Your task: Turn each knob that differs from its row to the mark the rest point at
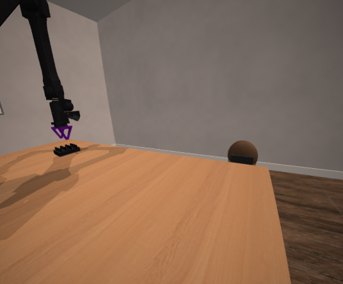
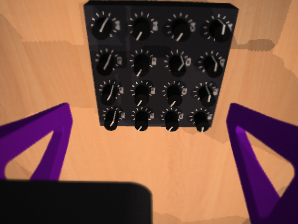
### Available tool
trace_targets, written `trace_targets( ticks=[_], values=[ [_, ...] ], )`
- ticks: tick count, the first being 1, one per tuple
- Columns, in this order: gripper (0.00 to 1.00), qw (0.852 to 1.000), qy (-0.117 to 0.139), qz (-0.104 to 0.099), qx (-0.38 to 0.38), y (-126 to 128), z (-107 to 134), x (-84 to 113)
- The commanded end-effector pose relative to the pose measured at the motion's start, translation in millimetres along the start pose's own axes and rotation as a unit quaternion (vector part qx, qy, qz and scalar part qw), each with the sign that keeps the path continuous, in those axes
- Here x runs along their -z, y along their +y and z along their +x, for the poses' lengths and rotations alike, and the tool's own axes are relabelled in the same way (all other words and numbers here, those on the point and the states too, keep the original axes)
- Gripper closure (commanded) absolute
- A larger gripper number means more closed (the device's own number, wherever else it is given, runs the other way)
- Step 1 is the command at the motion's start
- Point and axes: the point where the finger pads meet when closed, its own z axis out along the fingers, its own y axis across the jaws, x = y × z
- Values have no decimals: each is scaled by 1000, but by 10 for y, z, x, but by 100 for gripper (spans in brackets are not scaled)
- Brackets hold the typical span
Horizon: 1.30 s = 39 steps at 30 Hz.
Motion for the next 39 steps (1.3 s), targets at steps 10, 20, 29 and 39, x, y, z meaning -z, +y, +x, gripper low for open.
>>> trace_targets(
  ticks=[10, 20, 29, 39],
  values=[
    [0, 1000, -23, -11, -10, 76, -178, 140],
    [0, 1000, -23, -11, -10, 76, -178, 140],
    [0, 1000, -23, -11, -10, 76, -178, 140],
    [0, 1000, -21, -13, -3, 107, -75, 134]
  ],
)
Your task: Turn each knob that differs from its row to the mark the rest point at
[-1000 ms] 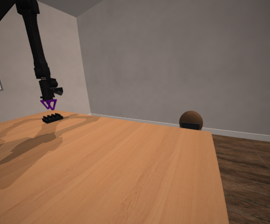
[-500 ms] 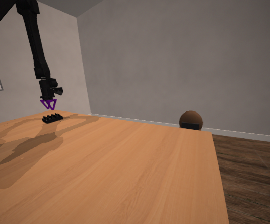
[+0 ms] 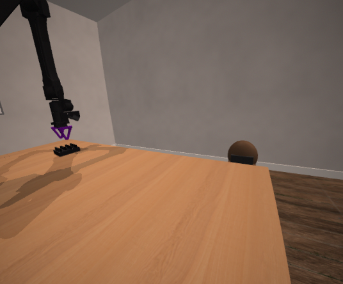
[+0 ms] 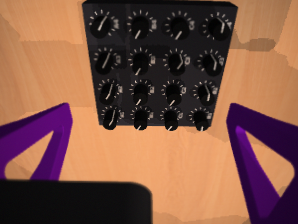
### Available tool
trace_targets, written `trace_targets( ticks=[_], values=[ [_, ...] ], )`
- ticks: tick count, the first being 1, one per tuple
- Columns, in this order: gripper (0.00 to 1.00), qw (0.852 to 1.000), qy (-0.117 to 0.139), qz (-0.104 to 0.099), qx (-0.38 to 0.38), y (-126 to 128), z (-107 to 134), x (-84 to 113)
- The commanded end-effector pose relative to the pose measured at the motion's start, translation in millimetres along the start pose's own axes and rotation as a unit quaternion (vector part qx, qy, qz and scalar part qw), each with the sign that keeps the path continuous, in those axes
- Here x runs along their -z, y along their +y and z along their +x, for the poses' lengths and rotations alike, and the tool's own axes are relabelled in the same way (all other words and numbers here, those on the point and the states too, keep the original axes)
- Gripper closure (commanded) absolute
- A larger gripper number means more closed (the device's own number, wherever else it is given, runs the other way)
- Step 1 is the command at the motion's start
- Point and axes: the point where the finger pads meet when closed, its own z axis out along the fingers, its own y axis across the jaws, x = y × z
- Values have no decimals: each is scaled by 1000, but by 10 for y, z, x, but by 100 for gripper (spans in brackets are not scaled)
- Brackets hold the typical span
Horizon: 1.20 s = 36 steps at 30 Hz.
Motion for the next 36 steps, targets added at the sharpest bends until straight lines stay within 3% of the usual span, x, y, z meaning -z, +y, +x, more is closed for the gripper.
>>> trace_targets(
  ticks=[1, 8, 22, 36],
  values=[
    [0, 1000, -22, -14, -2, 119, -85, 136],
    [0, 1000, -24, -15, -2, 143, -52, 136],
    [0, 1000, -21, -14, -2, 125, 286, 102],
    [0, 1000, -23, -16, -3, 157, 380, 94]
  ],
)
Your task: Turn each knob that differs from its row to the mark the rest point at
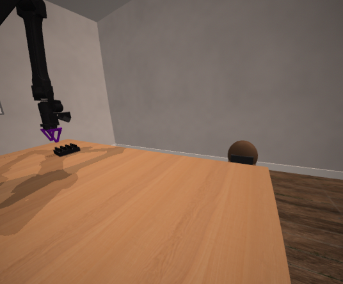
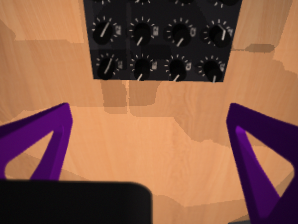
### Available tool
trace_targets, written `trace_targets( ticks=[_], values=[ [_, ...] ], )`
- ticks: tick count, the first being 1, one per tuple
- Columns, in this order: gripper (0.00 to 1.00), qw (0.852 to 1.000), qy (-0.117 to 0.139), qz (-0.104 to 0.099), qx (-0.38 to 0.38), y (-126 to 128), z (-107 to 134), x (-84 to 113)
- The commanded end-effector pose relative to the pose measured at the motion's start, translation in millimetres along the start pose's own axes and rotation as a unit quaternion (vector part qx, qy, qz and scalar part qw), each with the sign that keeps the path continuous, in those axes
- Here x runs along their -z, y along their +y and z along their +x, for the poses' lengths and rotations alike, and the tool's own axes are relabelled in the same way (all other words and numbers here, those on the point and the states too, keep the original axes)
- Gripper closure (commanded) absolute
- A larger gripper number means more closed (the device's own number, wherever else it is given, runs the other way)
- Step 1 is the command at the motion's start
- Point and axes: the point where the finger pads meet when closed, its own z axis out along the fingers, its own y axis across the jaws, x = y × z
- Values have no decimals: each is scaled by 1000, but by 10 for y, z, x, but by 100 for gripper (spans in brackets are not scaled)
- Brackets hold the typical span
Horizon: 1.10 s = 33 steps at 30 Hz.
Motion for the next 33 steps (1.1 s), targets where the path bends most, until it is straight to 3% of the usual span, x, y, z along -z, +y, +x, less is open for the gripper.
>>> trace_targets(
  ticks=[1, 33],
  values=[
    [0, 1000, -20, -14, -5, 131, -103, 104],
    [0, 1000, -18, -12, -6, 104, -97, 100]
  ],
)
